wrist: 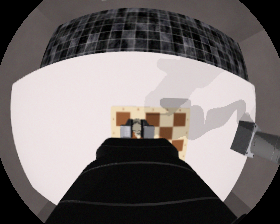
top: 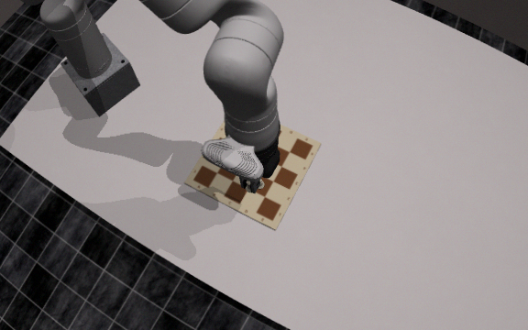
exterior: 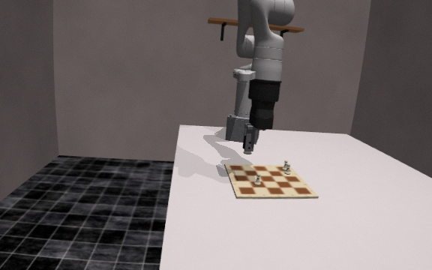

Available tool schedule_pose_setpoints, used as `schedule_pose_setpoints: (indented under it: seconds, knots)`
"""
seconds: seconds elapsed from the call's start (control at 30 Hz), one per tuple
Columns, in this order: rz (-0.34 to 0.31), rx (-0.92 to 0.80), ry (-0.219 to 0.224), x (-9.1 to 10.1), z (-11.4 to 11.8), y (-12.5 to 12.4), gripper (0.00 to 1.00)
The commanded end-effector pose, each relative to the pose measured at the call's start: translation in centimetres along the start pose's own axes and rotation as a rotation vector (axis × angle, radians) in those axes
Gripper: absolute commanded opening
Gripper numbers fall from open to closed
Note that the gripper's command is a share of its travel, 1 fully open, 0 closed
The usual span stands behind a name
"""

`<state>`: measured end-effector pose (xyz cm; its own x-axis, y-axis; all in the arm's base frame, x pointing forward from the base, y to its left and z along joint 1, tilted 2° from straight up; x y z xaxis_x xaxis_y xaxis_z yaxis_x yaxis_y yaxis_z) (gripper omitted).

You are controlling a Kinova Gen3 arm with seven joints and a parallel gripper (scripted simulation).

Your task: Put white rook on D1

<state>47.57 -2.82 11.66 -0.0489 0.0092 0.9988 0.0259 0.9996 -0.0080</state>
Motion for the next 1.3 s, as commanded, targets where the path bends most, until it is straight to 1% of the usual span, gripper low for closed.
schedule_pose_setpoints:
  seconds: [0.0,0.03,0.07,0.4,0.53,0.6,0.8,1.27]
  knots:
    - [-0.001,0.002,0.01,-0.8,0.2,0.1,0.0]
    - [-0.001,0.002,0.01,-0.8,0.2,0.1,0.0]
    - [-0.001,0.002,0.01,-1.2,0.2,0.1,0.0]
    - [-0.001,0.002,0.01,-5.9,0.2,0.1,0.0]
    - [-0.001,0.002,0.01,-7.4,0.2,0.1,0.0]
    - [-0.001,0.002,0.01,-7.4,0.2,0.1,0.0]
    - [-0.001,0.002,0.01,-8.4,0.2,0.1,0.0]
    - [-0.001,0.002,0.01,-8.4,0.2,0.1,0.0]
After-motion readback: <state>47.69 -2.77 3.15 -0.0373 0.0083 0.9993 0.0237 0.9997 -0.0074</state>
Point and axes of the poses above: the point where the finger pads meet when closed, its own x axis back along the fingers, its own z axis across the jaws, y = z × x, the point moved 8 cm from there along x, back along the fingers, and after that the axes turned 9 degrees about -x, right-handed, at the moved point
